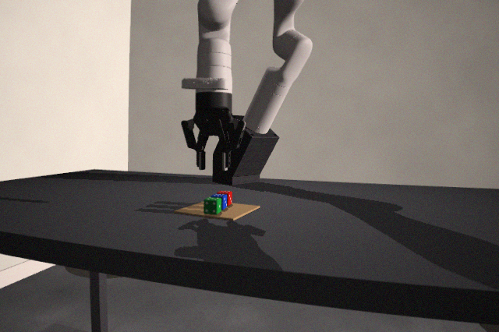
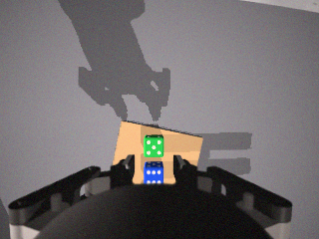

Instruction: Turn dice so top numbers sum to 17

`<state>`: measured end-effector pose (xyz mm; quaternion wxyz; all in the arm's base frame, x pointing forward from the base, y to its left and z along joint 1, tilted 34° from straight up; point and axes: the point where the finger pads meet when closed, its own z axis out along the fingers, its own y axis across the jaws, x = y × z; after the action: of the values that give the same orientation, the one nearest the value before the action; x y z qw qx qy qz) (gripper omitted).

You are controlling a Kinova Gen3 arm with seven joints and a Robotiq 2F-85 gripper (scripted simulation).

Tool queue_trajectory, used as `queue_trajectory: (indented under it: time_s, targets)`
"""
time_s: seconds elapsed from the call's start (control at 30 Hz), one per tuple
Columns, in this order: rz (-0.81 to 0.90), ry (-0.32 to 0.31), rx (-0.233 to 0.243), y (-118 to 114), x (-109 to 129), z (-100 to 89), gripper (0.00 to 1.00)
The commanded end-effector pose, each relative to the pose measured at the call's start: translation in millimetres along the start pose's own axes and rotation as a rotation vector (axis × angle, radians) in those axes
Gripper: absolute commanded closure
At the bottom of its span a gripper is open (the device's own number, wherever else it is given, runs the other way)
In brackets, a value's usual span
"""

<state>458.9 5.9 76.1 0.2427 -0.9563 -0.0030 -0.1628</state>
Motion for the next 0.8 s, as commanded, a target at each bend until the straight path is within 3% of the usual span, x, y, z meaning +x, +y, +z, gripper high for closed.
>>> queue_trajectory:
  time_s: [0.0,0.07,0.1,0.77]
  targets:
    - [-0.006,0.010,-0.005,-0.3,4.1,-5.2,0.54]
    - [-0.006,0.010,-0.005,-0.3,4.1,-5.4,0.54]
    - [-0.006,0.010,-0.005,-0.3,4.1,-5.4,0.00]
    - [-0.006,0.010,-0.005,-0.3,4.1,-5.5,0.00]
